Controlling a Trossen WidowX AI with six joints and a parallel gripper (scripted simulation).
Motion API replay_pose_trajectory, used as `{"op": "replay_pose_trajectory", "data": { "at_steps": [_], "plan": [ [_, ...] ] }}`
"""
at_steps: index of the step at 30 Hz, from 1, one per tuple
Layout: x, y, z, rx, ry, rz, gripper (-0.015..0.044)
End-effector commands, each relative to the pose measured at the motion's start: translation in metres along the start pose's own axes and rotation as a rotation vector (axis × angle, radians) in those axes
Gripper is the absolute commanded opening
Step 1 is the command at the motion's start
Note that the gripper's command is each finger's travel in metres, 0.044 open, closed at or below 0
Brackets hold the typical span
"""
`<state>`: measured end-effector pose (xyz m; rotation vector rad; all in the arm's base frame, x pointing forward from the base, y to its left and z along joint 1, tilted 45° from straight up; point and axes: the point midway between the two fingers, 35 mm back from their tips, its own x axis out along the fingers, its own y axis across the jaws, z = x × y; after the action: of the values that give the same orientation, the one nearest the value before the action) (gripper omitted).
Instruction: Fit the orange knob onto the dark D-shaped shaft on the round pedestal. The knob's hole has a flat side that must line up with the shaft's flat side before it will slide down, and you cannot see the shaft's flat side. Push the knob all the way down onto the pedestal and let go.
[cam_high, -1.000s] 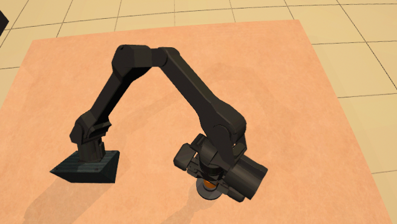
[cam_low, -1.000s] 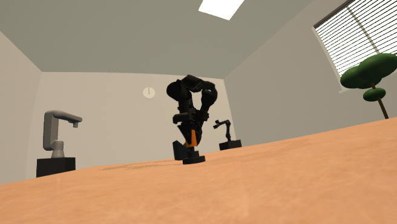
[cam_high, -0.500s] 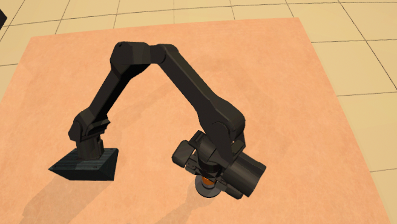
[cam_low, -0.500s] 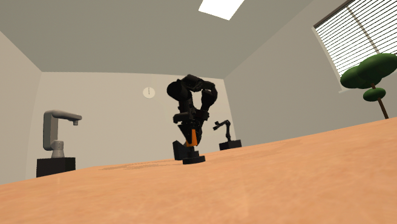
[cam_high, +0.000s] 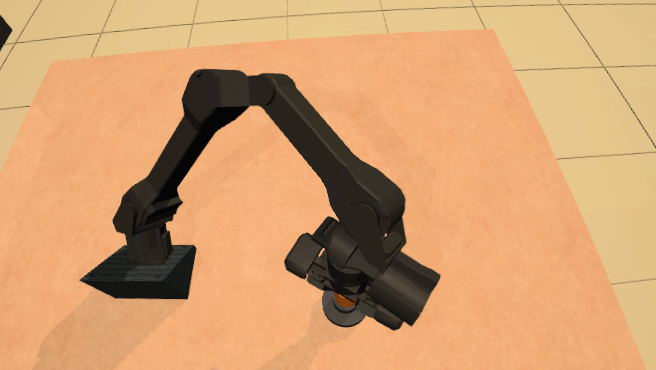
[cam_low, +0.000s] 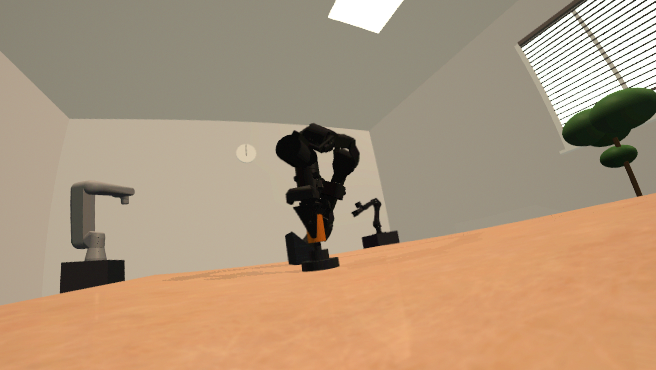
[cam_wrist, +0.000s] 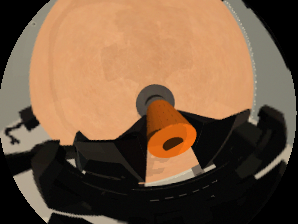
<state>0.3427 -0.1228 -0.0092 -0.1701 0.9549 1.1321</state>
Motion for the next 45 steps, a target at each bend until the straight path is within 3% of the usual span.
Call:
{"op": "replay_pose_trajectory", "data": {
  "at_steps": [1, 45],
  "plan": [
    [-0.0006, 0.0013, -0.0004, 0.000, 0.001, -0.003, 0.0000],
    [-0.0052, 0.0010, 0.0009, 0.000, 0.001, -0.003, 0.0000]
  ]
}}
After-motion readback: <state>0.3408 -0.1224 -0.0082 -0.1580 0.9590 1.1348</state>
